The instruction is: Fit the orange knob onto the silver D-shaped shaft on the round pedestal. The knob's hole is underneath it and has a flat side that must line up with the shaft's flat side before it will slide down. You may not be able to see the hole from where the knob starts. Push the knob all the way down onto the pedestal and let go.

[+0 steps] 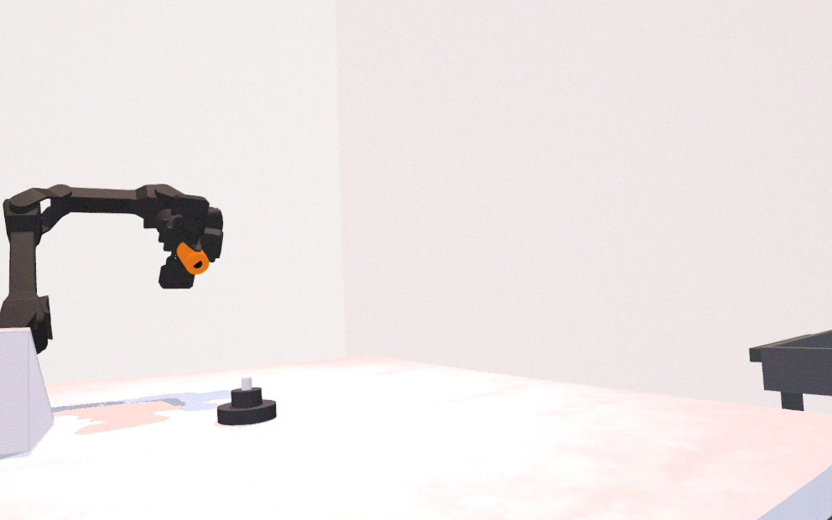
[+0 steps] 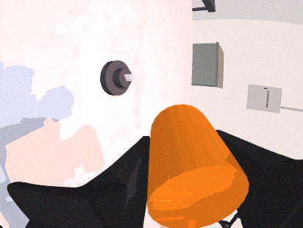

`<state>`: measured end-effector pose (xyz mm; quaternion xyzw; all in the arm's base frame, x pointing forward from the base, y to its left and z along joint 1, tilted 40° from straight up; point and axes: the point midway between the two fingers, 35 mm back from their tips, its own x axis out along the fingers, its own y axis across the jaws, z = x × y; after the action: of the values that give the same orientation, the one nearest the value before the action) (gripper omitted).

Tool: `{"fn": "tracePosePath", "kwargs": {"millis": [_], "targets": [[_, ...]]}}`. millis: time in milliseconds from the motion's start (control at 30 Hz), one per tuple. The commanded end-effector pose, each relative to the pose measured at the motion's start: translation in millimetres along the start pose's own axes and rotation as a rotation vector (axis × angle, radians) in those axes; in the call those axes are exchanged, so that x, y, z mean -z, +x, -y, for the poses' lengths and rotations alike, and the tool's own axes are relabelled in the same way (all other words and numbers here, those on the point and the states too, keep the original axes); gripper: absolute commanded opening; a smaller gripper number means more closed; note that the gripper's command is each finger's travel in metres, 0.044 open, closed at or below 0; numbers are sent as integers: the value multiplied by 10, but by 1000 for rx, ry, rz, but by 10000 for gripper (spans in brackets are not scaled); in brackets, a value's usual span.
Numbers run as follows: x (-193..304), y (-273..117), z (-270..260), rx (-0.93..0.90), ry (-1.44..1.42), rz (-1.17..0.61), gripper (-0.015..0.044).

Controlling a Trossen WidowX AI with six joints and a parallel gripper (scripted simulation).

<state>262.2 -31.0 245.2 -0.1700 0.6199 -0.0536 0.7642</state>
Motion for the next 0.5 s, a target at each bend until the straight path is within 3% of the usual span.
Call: {"fn": "tracePosePath", "kwargs": {"millis": [0, 467], "targets": [[1, 3, 0, 52, 6, 1, 0], [0, 0, -4, 10, 0, 0, 0]]}}
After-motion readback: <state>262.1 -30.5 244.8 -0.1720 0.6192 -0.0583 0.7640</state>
